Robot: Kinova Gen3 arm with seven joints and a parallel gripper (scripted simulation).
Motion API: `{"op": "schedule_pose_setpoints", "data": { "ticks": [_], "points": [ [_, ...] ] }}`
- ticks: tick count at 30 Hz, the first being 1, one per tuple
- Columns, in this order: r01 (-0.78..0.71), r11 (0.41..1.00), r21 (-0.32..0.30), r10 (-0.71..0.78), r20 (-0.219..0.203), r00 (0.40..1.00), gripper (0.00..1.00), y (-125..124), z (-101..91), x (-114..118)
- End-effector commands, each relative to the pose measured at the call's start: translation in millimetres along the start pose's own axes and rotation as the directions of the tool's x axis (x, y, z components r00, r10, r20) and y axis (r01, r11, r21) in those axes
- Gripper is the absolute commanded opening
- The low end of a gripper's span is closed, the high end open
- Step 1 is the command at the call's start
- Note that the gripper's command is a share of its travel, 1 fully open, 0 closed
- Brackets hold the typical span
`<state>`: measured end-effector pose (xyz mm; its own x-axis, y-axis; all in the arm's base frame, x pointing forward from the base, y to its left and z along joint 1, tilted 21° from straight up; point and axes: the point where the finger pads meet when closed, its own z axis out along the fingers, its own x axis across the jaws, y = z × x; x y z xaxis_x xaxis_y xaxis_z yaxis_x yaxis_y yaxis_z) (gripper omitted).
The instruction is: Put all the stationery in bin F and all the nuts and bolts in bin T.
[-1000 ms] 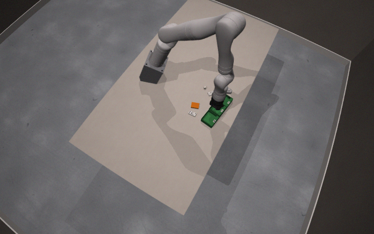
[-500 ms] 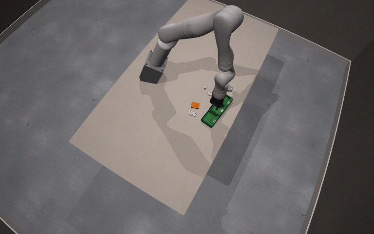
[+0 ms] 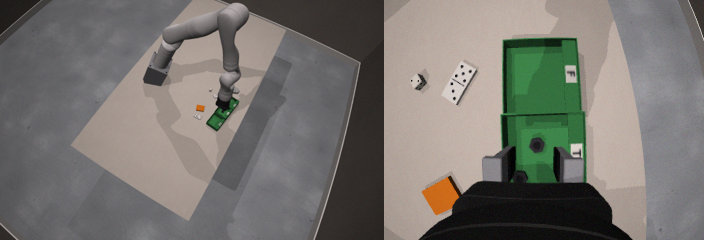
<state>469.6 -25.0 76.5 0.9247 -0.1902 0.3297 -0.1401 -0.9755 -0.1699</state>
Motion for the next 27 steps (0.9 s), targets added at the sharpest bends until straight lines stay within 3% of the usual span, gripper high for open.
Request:
{"op": "schedule_pose_setpoints", "data": {
  "ticks": [1, 6, 12, 14, 17, 22, 27],
  "points": [
    [-0.103, 0.995, -0.003, 0.103, 0.005, 0.995, 1.00, 12, -1.3, -20],
    [-0.346, 0.938, -0.004, 0.346, 0.004, 0.938, 1.00, 32, -2.6, -56],
    [-0.608, 0.794, -0.006, 0.608, 0.003, 0.794, 1.00, 55, -4.1, -100],
    [-0.608, 0.794, -0.006, 0.608, 0.003, 0.794, 1.00, 55, -4.1, -100],
    [-0.719, 0.695, -0.006, 0.719, 0.002, 0.695, 1.00, 67, -4.9, -122],
    [-0.865, 0.502, -0.007, 0.865, 0.001, 0.502, 1.00, 69, -4.9, -123],
    [-0.865, 0.502, -0.007, 0.865, 0.001, 0.502, 1.00, 72, -4.9, -126]
  ]
}}
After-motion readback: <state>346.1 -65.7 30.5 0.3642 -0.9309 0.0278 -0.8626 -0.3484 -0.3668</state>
